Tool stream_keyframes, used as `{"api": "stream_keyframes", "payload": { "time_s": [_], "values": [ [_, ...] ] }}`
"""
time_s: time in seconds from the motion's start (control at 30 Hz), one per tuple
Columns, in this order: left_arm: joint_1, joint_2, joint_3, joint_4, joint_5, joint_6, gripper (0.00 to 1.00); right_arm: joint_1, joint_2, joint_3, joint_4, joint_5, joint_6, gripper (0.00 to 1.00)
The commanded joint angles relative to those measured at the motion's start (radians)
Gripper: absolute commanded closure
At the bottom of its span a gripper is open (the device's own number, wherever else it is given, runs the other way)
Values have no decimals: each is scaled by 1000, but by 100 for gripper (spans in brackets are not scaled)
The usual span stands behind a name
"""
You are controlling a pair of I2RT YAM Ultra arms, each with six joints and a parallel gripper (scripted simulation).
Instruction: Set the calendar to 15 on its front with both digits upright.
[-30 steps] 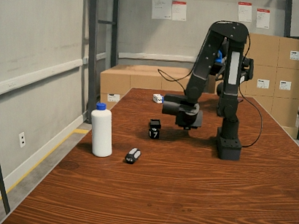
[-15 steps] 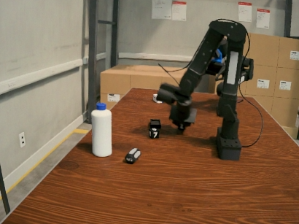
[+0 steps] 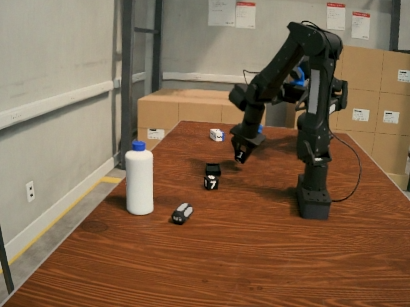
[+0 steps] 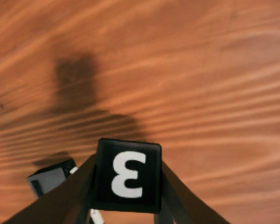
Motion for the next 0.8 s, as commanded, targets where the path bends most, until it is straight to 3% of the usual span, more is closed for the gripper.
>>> {"api": "stream_keyframes", "payload": {
  "time_s": [0.0,0.07,0.17,0.43,0.77],
  "values": [
    [-77,23,71,-101,-230,-61,74,-4,-17,18,-18,-7,-2,0],
    [-77,23,71,-101,-230,-61,74,-4,-17,18,-18,-7,-2,0],
    [-142,43,85,-177,-378,-90,74,-4,-17,18,-18,-7,-2,0],
    [-258,52,30,-341,-600,56,74,-4,-17,18,-18,-7,-2,0],
    [-367,83,-74,-353,-662,178,74,-4,-17,18,-18,-7,-2,0]
  ]
}}
